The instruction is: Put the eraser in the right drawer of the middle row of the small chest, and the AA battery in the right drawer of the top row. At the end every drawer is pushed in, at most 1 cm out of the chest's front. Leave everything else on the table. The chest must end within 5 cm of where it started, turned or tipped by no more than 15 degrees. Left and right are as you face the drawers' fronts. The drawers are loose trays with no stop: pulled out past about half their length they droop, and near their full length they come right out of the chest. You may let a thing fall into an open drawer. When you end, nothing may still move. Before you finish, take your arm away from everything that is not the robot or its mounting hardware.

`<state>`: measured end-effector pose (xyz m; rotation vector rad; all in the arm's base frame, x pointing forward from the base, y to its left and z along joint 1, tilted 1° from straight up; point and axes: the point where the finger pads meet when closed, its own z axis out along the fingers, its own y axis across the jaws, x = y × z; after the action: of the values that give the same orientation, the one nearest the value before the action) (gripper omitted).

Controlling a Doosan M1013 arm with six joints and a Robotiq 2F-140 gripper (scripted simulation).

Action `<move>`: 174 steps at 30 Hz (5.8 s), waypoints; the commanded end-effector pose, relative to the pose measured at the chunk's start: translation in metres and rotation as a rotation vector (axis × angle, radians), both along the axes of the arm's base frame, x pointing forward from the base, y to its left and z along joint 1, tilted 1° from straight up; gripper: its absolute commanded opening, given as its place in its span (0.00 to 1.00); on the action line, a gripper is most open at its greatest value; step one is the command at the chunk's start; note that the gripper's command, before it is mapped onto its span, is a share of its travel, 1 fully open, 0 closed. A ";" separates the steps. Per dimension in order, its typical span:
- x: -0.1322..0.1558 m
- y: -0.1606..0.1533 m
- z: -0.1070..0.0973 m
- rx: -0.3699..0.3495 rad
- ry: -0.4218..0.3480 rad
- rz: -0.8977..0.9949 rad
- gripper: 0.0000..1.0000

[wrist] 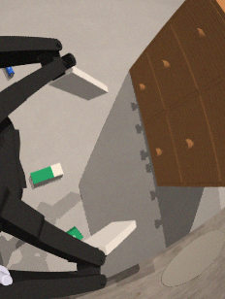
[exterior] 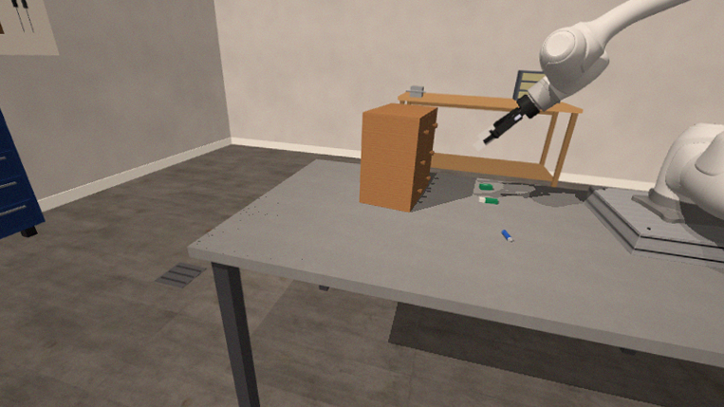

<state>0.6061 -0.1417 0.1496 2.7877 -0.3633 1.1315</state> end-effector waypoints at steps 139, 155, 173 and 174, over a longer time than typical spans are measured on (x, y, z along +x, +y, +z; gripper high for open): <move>0.099 -0.026 -0.055 -0.093 -0.446 0.022 0.20; 0.099 -0.026 -0.055 -0.093 -0.446 0.022 0.20; 0.111 -0.029 -0.055 -0.093 -0.446 0.022 0.20; 0.112 -0.029 -0.055 -0.093 -0.446 0.022 0.20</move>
<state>0.7132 -0.1698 0.0945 2.4464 -0.3059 1.7253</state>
